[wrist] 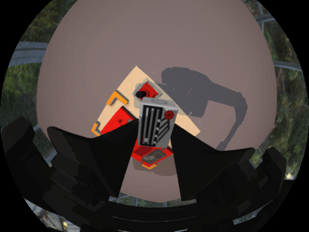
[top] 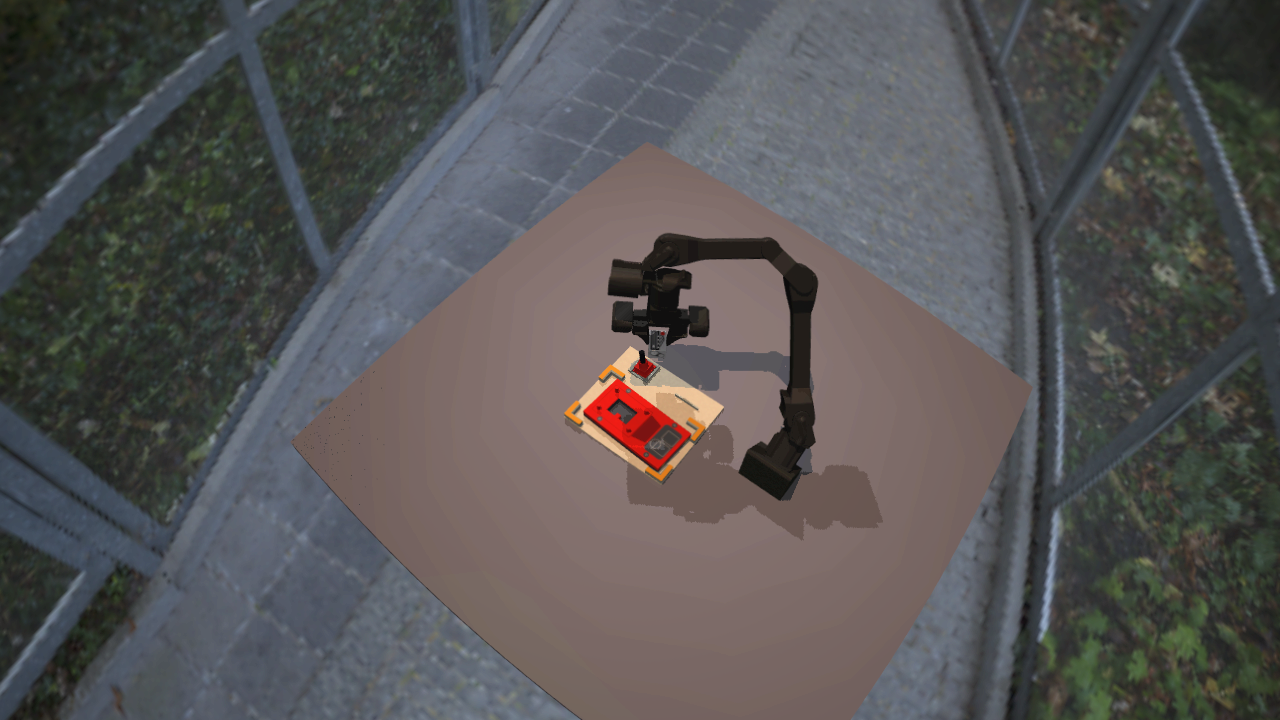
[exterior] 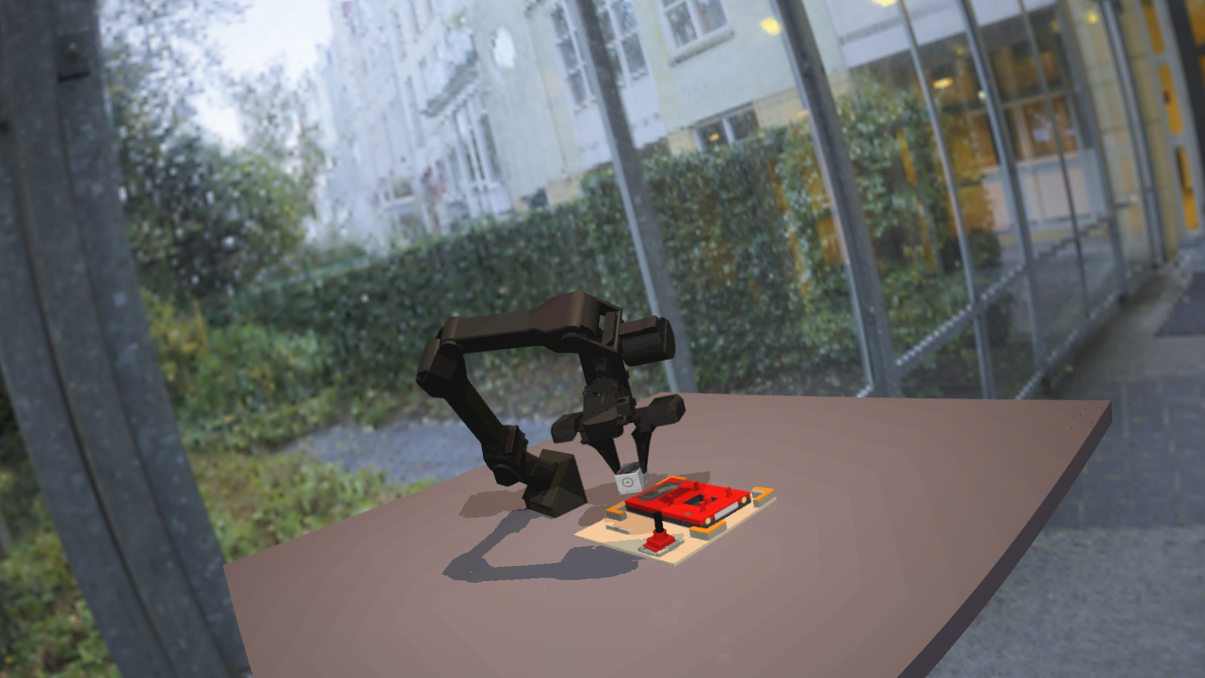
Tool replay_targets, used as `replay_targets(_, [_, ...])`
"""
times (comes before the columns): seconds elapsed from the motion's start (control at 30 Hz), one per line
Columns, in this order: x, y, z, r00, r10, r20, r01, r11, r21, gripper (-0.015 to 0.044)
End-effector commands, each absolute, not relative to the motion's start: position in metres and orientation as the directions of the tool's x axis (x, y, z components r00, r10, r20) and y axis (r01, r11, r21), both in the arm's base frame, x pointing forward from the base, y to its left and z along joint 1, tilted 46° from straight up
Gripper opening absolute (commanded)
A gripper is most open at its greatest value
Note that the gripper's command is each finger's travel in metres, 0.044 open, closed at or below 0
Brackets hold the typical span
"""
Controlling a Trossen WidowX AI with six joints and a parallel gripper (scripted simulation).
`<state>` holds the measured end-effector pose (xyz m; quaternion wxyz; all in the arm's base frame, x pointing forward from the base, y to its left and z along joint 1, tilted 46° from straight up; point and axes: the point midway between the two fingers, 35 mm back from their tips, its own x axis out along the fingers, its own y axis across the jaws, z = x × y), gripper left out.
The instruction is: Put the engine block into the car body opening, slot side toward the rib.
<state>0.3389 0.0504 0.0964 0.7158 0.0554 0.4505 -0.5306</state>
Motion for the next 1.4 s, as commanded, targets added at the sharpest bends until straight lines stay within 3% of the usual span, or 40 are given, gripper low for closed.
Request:
replay_targets(0.0, [0.339,0.055,0.082,0.023,-0.709,-0.705,0.753,0.476,-0.454,0.0])
replay_targets(0.67, [0.339,0.079,0.021,0.024,-0.707,-0.706,0.41,0.651,-0.638,0.0])
replay_targets(1.3, [0.332,0.095,-0.031,0.024,-0.708,-0.706,0.047,0.706,-0.707,0.0])
replay_targets(1.37, [0.332,0.095,-0.031,0.024,-0.708,-0.706,0.037,0.706,-0.707,0.0053])
